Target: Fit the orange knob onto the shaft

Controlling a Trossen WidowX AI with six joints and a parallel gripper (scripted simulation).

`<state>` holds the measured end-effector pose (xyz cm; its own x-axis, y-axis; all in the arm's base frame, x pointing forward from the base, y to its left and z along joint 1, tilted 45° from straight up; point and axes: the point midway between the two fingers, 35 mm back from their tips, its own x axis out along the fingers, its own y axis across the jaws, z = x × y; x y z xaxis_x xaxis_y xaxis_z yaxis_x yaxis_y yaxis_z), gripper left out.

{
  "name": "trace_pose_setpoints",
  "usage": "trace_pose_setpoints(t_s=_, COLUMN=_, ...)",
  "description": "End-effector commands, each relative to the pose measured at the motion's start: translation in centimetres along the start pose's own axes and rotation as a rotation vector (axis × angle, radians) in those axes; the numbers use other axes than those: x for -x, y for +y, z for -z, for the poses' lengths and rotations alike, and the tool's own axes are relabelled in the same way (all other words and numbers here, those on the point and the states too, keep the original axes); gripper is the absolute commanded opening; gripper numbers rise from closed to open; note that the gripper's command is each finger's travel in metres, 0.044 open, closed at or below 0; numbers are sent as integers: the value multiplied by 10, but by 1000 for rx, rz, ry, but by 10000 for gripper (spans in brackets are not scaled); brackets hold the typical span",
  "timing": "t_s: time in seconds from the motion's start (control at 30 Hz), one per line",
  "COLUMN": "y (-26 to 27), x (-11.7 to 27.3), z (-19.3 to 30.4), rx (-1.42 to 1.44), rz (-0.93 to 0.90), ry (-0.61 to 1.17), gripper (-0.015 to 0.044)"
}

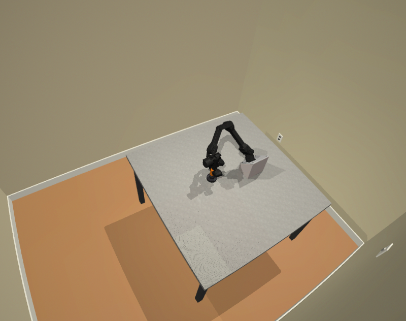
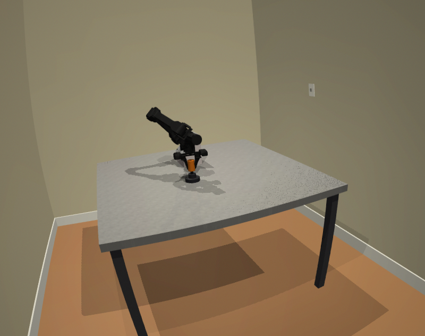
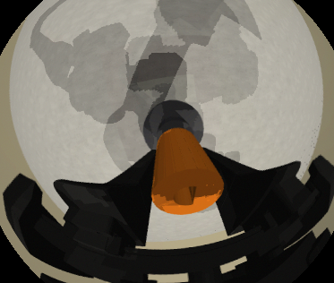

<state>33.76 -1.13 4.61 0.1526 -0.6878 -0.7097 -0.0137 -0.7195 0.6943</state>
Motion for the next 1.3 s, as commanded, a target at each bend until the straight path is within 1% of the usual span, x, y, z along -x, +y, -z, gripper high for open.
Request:
trace_pose_setpoints(t_s=0.0, y=-2, x=-1, z=0, rx=11, rz=1, ry=2, gripper=0)
trace_pose_setpoints(t_s=0.53, y=0, x=2, z=0, rx=11, rz=1, ry=2, gripper=0)
trace_pose_setpoints(t_s=0.8, y=-1, x=-3, z=-1, rx=11, rz=1, ry=2, gripper=0)
trace_pose_setpoints(t_s=1.27, y=-1, x=2, z=-2, rx=2, rz=1, ry=2, gripper=0)
